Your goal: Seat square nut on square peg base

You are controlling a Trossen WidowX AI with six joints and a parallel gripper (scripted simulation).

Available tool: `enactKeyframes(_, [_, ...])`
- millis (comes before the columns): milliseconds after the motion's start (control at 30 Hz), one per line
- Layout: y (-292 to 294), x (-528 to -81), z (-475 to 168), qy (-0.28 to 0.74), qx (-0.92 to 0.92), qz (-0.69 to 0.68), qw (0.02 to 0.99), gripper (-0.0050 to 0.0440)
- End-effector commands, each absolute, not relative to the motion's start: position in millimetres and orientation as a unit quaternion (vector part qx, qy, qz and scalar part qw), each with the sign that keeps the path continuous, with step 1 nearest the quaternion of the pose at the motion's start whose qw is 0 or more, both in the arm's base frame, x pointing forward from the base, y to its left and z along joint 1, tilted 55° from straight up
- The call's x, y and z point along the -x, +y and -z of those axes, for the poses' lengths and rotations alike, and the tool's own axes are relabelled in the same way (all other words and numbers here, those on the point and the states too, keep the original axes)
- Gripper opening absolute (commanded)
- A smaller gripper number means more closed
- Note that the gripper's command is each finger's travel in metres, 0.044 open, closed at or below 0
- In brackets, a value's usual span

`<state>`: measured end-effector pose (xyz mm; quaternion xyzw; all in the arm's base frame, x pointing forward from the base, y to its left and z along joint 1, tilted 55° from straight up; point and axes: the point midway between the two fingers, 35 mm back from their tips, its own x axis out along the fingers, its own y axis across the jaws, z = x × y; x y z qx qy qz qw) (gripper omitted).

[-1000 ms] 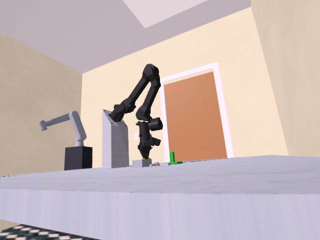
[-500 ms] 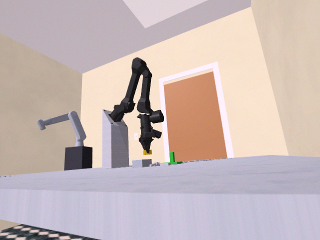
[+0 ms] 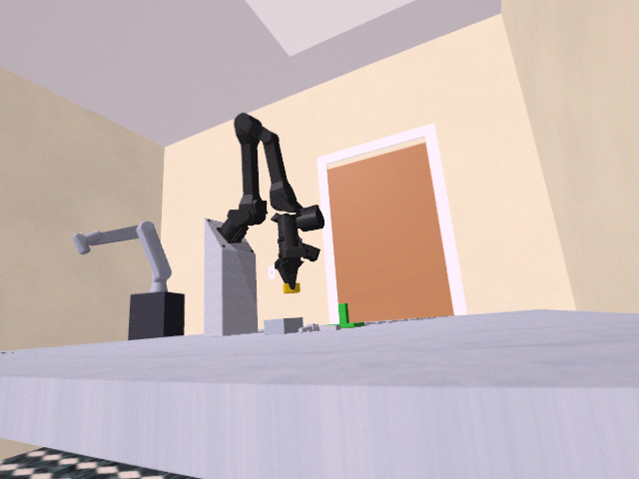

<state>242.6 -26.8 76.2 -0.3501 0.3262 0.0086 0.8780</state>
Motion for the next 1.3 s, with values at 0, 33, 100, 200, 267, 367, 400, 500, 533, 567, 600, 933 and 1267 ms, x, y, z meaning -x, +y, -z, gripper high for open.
enactKeyframes(0, [-26, -229, -78, 0.327, 0.35, -0.007, 0.878, 0.0])
enactKeyframes(33, [-25, -226, -78, 0.326, 0.35, -0.007, 0.878, 0.0])
enactKeyframes(100, [-25, -220, -79, 0.326, 0.35, -0.007, 0.878, 0.0])
enactKeyframes(200, [-25, -219, -79, 0.326, 0.35, -0.007, 0.878, 0.0])
enactKeyframes(267, [-25, -219, -80, 0.326, 0.349, -0.006, 0.878, 0.0])
enactKeyframes(367, [-24, -223, -86, 0.326, 0.334, 0.0, 0.884, 0.0])
enactKeyframes(400, [-24, -225, -89, 0.326, 0.327, 0.002, 0.887, 0.0])
enactKeyframes(500, [-23, -231, -97, 0.326, 0.307, 0.009, 0.894, 0.0])
enactKeyframes(533, [-23, -233, -100, 0.326, 0.3, 0.012, 0.896, 0.0])
enactKeyframes(567, [-23, -235, -102, 0.326, 0.293, 0.014, 0.899, 0.0])
enactKeyframes(600, [-23, -237, -105, 0.326, 0.286, 0.017, 0.901, 0.0])
enactKeyframes(933, [-21, -254, -125, 0.324, 0.231, 0.037, 0.917, 0.0])
enactKeyframes(1267, [-18, -279, -147, 0.321, 0.161, 0.061, 0.931, 0.0])
